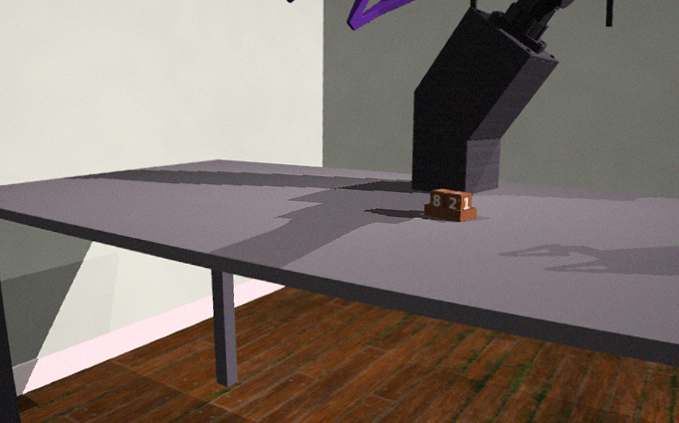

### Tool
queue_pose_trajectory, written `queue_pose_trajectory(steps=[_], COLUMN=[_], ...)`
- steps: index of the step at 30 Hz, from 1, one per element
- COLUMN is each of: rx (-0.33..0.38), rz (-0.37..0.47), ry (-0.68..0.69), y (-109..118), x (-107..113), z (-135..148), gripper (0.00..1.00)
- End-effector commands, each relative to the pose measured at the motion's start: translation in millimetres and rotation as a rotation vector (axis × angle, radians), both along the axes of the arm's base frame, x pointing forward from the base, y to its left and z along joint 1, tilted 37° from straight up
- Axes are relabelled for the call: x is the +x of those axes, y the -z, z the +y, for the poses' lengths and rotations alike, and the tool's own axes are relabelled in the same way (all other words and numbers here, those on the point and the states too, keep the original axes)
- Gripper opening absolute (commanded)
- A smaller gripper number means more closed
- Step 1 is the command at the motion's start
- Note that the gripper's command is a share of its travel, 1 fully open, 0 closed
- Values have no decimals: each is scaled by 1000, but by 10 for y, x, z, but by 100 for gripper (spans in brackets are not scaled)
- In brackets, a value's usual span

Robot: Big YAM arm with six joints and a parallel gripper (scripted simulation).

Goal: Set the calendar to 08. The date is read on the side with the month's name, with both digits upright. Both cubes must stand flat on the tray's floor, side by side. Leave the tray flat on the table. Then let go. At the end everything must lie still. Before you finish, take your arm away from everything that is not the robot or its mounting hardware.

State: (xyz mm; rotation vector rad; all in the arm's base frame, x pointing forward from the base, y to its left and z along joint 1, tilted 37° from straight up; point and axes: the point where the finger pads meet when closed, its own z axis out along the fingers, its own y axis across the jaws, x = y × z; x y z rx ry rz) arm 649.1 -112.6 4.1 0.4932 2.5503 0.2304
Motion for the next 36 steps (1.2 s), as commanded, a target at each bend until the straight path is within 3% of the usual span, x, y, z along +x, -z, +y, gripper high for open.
queue_pose_trajectory(steps=[1,17,18,23,26,27,29,30,32,34,36], rx=[-3,-3,-23,32,97,97,160,160,246,246,335], rz=[-10,-10,-98,-19,65,65,87,87,150,150,211], ry=[5,5,39,5,-14,-14,-40,-40,-61,-61,-77], y=[-56,-56,-504,-42,435,437,499,499,763,763,962], x=[20,20,227,-232,-618,-619,-1003,-1003,-1528,-1528,-2073], z=[-38,-38,-302,-142,0,0,160,160,373,373,603], gripper=[100,100,100,100,100,100,100,100,100,100,100])
